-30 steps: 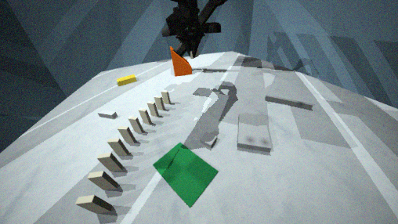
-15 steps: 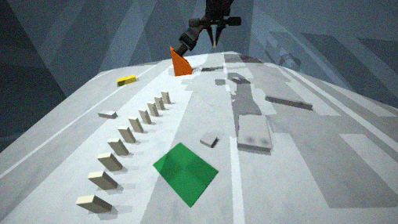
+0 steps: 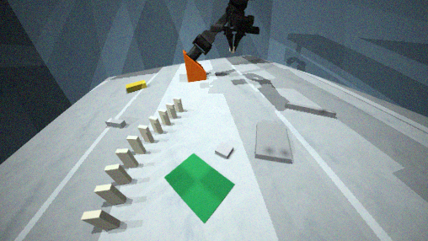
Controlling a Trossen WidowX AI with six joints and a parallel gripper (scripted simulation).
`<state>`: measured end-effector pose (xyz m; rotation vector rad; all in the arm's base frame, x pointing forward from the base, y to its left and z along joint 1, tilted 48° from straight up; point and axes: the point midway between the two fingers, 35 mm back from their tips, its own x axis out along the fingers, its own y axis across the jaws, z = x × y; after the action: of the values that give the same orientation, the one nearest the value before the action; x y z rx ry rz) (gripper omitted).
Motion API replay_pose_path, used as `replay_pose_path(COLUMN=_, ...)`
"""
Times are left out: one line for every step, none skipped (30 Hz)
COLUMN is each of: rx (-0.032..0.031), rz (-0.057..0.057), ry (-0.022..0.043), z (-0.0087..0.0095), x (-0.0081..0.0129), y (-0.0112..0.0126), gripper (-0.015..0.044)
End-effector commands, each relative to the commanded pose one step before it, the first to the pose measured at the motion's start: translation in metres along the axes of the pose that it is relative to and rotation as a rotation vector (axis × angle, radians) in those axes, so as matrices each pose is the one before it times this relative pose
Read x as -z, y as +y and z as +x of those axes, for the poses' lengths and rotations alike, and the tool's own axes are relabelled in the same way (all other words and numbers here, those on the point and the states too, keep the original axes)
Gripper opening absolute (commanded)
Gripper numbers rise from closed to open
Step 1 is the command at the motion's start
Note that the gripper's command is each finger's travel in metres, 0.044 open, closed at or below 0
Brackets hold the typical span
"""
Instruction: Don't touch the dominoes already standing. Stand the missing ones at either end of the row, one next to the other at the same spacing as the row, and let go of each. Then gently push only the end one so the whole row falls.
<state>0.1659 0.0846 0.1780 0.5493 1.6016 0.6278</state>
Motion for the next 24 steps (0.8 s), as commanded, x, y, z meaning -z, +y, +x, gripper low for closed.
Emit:
replay_pose_path(rx=0.07061, rz=0.019, ry=0.02932, z=0.00717, x=0.00852, y=-0.00395, gripper=0.0025)
replay_pose_path(rx=0.02041, rz=0.0069, ry=0.00911, z=0.00223, x=0.002, y=-0.00132, gripper=0.0025)
replay_pose_path(rx=0.02057, rz=0.0068, ry=0.00843, z=0.00219, x=0.00193, y=-0.00134, gripper=0.0025)
replay_pose_path(rx=0.02072, rz=0.0067, ry=0.00775, z=0.00215, x=0.00186, y=-0.00135, gripper=0.0025)
replay_pose_path(rx=0.02085, rz=0.0066, ry=0.00706, z=0.00212, x=0.00179, y=-0.00135, gripper=0.0025)
replay_pose_path(rx=0.02095, rz=0.0065, ry=0.00637, z=0.00208, x=0.00172, y=-0.00136, gripper=0.0025)
replay_pose_path(rx=0.02104, rz=0.0064, ry=0.00568, z=0.00204, x=0.00165, y=-0.00137, gripper=0.0025)
replay_pose_path(rx=0.02111, rz=0.0063, ry=0.00498, z=0.002, x=0.00159, y=-0.00137, gripper=0.0025)
replay_pose_path(rx=0.02116, rz=0.0062, ry=0.00429, z=0.00196, x=0.00152, y=-0.00137, gripper=0.0025)
replay_pose_path(rx=0.02119, rz=0.0061, ry=0.00359, z=0.00193, x=0.00145, y=-0.00137, gripper=0.0025)
replay_pose_path(rx=0.02119, rz=0.0061, ry=0.00288, z=0.00189, x=0.00138, y=-0.00137, gripper=0.0025)
replay_pose_path(rx=0.02118, rz=0.006, ry=0.00218, z=0.00185, x=0.00131, y=-0.00137, gripper=0.0025)
replay_pose_path(rx=0.02115, rz=0.0059, ry=0.00148, z=0.00181, x=0.00124, y=-0.00136, gripper=0.0025)
replay_pose_path(rx=0.0211, rz=0.0059, ry=0.00078, z=0.00177, x=0.00118, y=-0.00136, gripper=0.0025)
replay_pose_path(rx=0.02103, rz=0.0058, ry=0.00009, z=0.00173, x=0.00111, y=-0.00135, gripper=0.0025)
replay_pose_path(rx=0.02093, rz=0.0058, ry=-0.00061, z=0.00169, x=0.00105, y=-0.00134, gripper=0.0025)
replay_pose_path(rx=0.02082, rz=0.0057, ry=-0.0013, z=0.00165, x=0.00098, y=-0.00134, gripper=0.0025)
replay_pose_path(rx=0.02069, rz=0.0057, ry=-0.00199, z=0.00161, x=0.00092, y=-0.00132, gripper=0.0025)
replay_pose_path(rx=0.02054, rz=0.0056, ry=-0.00268, z=0.00157, x=0.00085, y=-0.00131, gripper=0.0025)
replay_pose_path(rx=0.02037, rz=0.0056, ry=-0.00336, z=0.00153, x=0.00079, y=-0.0013, gripper=0.0025)
replay_pose_path(rx=0.02018, rz=0.0056, ry=-0.00403, z=0.00149, x=0.00072, y=-0.00128, gripper=0.0025)
replay_pose_path(rx=0.01997, rz=0.0055, ry=-0.0047, z=0.00146, x=0.00066, y=-0.00127, gripper=0.0025)
replay_pose_path(rx=0.01894, rz=0.0053, ry=-0.00514, z=0.00136, x=0.00058, y=-0.0012, gripper=0.0025)
replay_pose_path(rx=0.01862, rz=0.0048, ry=-0.0058, z=0.00134, x=0.00053, y=-0.00113, gripper=0.0025)
